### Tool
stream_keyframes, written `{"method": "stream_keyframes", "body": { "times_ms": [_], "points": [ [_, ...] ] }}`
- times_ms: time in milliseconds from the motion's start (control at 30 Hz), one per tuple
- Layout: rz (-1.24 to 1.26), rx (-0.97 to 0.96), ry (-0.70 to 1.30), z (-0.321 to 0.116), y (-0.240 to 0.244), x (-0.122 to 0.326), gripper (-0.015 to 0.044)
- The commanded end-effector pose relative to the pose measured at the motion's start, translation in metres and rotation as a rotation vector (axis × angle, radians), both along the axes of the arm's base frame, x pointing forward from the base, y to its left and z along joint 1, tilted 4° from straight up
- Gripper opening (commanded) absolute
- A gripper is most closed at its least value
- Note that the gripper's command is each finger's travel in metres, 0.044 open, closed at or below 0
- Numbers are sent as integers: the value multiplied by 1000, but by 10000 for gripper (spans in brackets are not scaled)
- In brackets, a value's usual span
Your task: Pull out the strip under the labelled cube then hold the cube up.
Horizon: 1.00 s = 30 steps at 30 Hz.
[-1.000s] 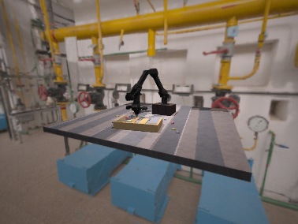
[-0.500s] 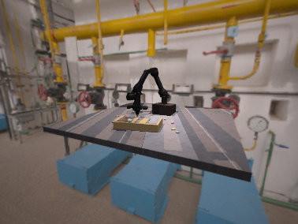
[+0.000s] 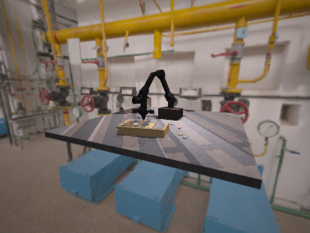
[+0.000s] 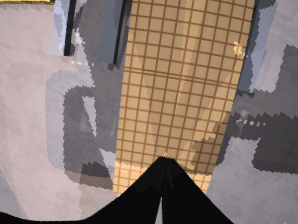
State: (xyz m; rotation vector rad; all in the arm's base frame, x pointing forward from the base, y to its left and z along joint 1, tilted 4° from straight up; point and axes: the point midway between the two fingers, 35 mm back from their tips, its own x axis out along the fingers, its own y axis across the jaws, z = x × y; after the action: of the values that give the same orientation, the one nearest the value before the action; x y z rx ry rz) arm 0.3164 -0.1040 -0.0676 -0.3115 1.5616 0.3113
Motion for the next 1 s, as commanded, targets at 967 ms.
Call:
{"method": "stream_keyframes", "body": {
  "times_ms": [967],
  "points": [
    [2,-2,33,-4,-18,-55,0]
  ]
}}
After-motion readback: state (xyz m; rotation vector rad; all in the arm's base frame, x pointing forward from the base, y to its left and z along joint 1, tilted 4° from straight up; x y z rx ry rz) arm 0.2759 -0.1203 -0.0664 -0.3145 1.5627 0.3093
